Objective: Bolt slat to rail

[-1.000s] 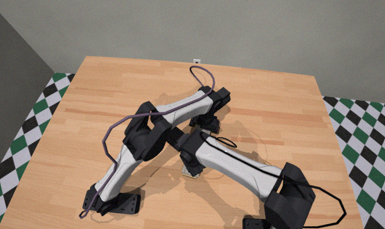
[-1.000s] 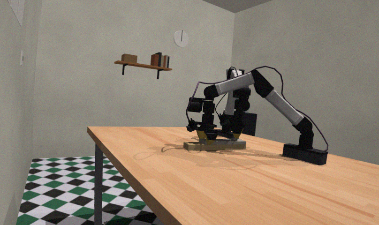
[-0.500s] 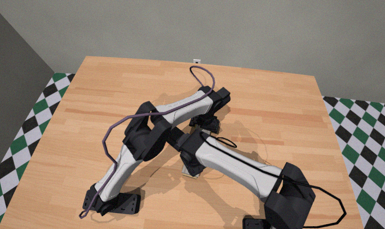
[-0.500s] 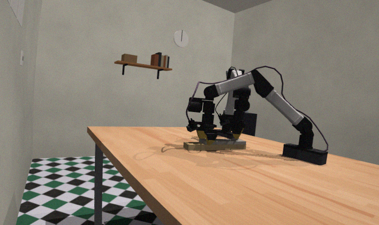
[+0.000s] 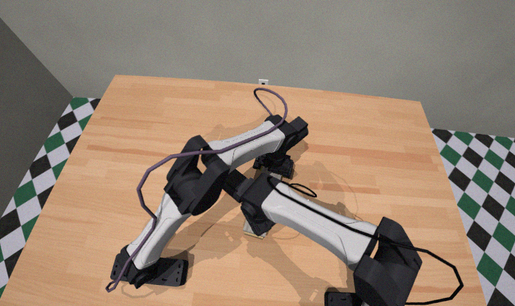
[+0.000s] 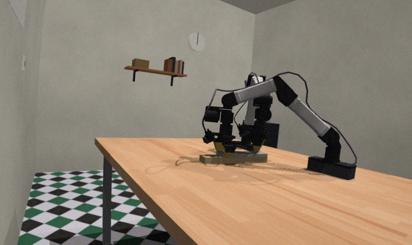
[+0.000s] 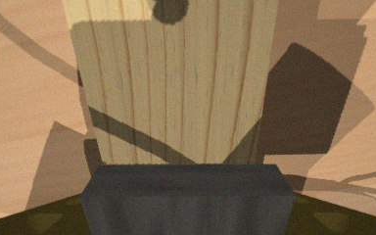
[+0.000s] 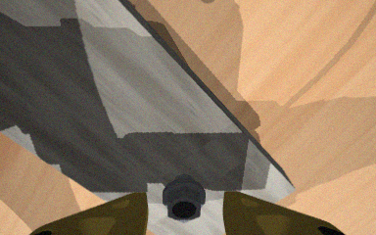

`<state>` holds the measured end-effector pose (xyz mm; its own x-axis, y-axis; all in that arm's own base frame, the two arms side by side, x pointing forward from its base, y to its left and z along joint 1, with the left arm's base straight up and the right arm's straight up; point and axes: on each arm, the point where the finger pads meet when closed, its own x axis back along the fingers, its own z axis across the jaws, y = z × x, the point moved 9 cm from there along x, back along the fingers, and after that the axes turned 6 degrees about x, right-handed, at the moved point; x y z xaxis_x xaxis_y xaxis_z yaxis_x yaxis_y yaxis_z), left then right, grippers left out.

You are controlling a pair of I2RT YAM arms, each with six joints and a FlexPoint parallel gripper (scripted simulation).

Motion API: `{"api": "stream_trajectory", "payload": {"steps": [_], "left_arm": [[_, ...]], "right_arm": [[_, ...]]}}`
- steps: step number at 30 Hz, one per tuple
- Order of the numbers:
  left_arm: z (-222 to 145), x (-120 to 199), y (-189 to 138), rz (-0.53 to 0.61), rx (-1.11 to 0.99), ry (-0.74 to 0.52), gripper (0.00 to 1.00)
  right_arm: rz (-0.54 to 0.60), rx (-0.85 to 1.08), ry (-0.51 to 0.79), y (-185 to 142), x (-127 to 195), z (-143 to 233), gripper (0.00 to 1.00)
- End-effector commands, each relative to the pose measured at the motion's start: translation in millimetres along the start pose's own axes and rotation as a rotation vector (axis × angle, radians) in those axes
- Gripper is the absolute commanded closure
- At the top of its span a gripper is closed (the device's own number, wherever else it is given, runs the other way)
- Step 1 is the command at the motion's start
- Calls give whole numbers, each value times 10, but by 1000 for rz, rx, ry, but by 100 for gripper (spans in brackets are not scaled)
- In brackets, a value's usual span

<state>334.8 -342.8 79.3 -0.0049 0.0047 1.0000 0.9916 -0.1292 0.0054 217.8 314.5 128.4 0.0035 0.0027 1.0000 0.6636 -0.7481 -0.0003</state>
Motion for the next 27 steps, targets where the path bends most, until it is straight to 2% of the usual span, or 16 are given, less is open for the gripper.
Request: {"api": "stream_trajectory", "payload": {"steps": [1,9,15,23,25,26,27], "left_arm": [[-7,66,14,-14,0,-11,33],[-7,66,14,-14,0,-11,33],[-7,66,14,-14,0,-11,33],[-7,66,14,-14,0,-11,33],[-7,66,14,-14,0,-11,33],[-7,66,14,-14,0,-11,33],[-7,66,14,-14,0,-11,33]], "right_arm": [[0,5,-23,-13,-44,-30,64],[2,58,18,8,54,17,64],[-2,538,22,8,110,11,64],[-8,991,33,-1,173,21,64],[-8,991,33,-1,173,21,64],[-10,1133,36,0,178,19,64],[-12,1187,36,-2,184,19,64]]}}
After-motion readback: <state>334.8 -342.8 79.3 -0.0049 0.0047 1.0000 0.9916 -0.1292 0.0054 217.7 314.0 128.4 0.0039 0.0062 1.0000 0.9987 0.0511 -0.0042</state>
